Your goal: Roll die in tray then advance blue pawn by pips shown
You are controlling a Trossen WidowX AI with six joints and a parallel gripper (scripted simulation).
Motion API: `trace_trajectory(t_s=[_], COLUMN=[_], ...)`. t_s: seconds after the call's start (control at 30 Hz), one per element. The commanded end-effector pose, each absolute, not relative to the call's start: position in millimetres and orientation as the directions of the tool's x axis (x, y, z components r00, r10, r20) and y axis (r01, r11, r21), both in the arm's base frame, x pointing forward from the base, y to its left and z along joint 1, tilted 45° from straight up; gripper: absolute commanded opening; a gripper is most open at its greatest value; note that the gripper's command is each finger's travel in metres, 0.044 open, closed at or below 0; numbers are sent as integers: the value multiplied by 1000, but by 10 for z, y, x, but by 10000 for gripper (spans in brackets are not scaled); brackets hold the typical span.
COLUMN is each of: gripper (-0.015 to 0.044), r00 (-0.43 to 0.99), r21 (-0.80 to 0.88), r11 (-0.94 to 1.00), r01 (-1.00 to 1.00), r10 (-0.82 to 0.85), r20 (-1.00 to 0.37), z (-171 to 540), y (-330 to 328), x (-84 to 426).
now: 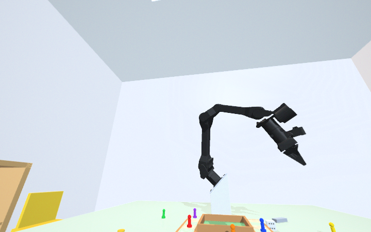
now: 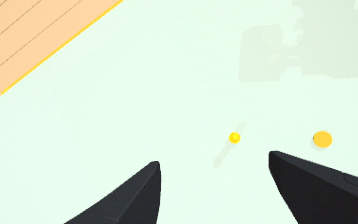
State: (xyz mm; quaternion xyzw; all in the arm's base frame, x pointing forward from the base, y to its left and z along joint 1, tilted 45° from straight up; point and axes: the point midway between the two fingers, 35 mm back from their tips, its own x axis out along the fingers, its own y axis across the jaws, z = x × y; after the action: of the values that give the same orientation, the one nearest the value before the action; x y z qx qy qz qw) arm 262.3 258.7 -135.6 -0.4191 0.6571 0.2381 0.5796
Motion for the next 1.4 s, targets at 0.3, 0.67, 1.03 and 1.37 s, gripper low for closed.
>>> trace_trajectory(t_s=[0.3,0.67,1.03,1.37], gripper=[275,275,275,275], r00=[-48,-69,-69,-69], r21=[-642,-694,-694,-695], r11=[767,708,708,708], r01=[-18,130,130,130], r10=[-642,-692,-692,-692], r20=[-765,-719,-719,-718], z=[-1539,-1480,-1597,-1713], y=[846,541,429,319], x=[2430,2269,2260,2256])
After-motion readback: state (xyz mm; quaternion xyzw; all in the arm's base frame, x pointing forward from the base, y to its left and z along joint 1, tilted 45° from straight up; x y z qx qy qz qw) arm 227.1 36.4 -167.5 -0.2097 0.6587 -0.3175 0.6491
